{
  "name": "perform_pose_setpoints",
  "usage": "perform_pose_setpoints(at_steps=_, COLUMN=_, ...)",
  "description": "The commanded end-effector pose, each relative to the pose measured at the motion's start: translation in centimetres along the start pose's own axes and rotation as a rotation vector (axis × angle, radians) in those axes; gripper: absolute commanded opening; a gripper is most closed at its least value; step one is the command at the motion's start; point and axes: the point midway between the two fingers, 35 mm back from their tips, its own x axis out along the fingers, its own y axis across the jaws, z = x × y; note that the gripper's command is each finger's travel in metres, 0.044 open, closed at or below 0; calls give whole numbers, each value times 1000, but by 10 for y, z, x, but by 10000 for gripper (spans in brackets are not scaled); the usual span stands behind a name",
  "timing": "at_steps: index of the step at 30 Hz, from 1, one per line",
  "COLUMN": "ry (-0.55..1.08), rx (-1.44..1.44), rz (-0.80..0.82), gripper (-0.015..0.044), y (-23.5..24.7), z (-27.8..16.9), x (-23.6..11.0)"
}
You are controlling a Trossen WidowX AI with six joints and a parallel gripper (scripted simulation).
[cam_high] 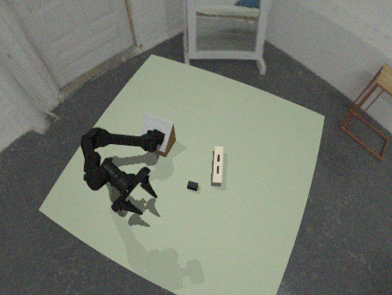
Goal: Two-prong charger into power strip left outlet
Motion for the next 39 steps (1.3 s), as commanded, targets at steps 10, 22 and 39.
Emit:
perform_pose_setpoints(at_steps=10, ry=-101, rx=-259, rz=-9, gripper=440, y=-14, z=20, x=28)
perform_pose_setpoints(at_steps=22, ry=-239, rx=-628, rz=-55, gripper=440, y=-31, z=51, x=61)
perform_pose_setpoints(at_steps=39, ry=-426, rx=-1146, rz=-188, gripper=440, y=-50, z=100, x=99)
